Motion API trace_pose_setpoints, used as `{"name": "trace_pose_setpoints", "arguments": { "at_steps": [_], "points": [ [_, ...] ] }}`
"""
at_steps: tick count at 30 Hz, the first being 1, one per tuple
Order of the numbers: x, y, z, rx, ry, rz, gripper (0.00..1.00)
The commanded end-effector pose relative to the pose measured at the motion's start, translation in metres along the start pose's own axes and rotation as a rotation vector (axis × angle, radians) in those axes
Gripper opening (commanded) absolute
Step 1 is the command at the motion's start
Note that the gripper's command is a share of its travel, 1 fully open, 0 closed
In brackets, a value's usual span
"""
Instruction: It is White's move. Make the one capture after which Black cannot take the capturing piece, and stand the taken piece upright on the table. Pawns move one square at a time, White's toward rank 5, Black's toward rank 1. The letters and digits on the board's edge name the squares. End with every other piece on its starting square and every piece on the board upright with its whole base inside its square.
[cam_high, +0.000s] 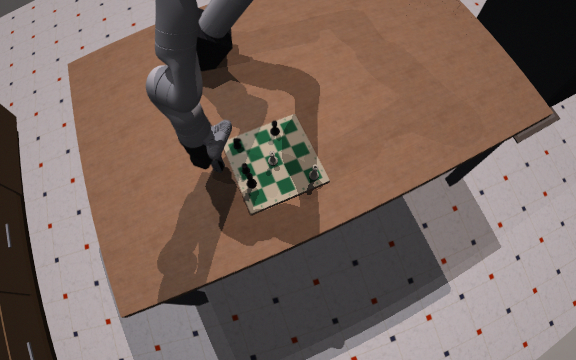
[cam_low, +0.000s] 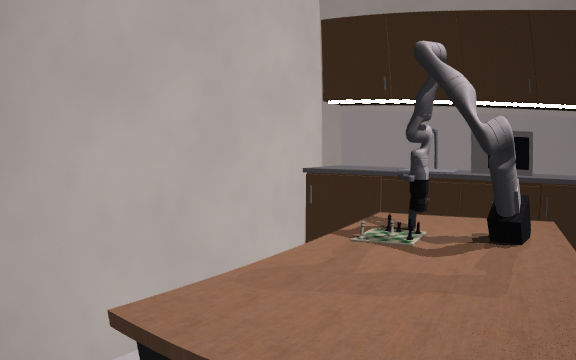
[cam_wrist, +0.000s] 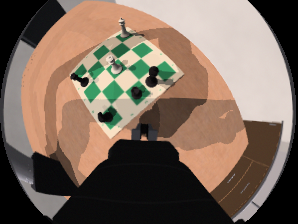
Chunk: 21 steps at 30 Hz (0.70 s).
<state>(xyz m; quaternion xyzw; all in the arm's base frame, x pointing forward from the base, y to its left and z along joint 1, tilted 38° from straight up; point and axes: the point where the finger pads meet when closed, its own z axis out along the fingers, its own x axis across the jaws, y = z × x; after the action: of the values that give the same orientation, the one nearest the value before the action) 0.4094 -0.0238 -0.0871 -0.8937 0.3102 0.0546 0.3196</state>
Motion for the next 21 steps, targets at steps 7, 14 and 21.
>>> {"name": "trace_pose_setpoints", "arguments": {
  "at_steps": [7, 14, 21],
  "points": [
    [0.0006, 0.0001, 0.0009, 0.000, 0.002, 0.000, 0.00],
    [0.0006, 0.0001, 0.0025, 0.000, 0.002, 0.000, 0.00],
    [0.0006, 0.0001, 0.0027, 0.000, 0.002, 0.000, 0.00]
  ]
}}
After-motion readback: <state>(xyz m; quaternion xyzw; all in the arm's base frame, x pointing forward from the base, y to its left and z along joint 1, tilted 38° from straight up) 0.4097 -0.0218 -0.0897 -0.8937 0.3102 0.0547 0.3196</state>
